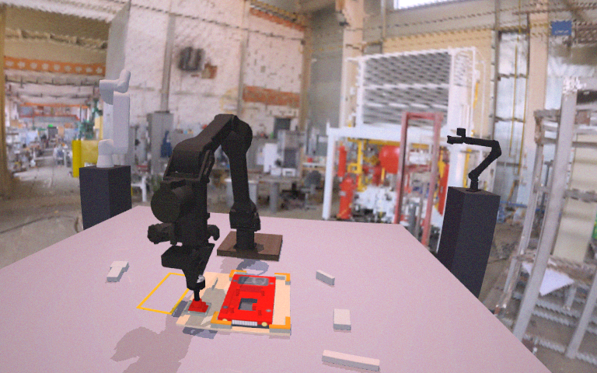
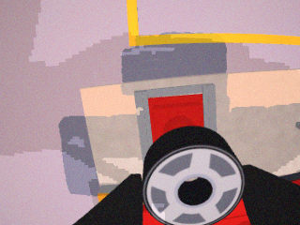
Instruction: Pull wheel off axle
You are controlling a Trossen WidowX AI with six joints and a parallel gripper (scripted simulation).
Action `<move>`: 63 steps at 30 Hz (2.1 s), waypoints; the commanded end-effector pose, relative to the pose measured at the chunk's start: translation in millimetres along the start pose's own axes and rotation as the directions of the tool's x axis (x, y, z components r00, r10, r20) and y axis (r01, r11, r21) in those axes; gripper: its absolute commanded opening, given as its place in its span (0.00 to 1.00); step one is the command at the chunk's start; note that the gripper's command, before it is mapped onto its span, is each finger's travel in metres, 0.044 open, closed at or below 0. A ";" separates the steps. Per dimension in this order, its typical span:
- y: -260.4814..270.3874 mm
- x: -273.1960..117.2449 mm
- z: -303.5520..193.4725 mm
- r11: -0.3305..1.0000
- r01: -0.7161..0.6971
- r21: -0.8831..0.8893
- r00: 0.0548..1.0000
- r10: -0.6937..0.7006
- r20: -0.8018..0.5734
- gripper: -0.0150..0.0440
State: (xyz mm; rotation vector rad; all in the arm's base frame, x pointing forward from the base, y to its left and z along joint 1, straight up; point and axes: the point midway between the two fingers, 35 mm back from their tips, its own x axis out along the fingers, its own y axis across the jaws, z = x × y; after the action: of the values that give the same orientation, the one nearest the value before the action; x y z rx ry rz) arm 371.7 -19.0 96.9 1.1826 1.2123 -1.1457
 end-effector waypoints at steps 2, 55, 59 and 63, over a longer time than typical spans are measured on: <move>0.5 -3.6 0.3 1.000 -0.003 0.004 1.000 0.003 0.003 0.25; -66.9 -5.2 95.8 1.000 0.002 0.004 1.000 -0.003 0.011 0.25; -65.7 16.2 96.6 1.000 0.002 0.004 1.000 -0.002 0.011 0.25; -66.0 38.2 96.8 1.000 0.002 0.004 1.000 -0.003 0.011 0.25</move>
State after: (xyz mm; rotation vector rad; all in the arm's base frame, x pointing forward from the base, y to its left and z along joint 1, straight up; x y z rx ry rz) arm 314.5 -119.7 79.4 1.1836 1.1868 -1.1494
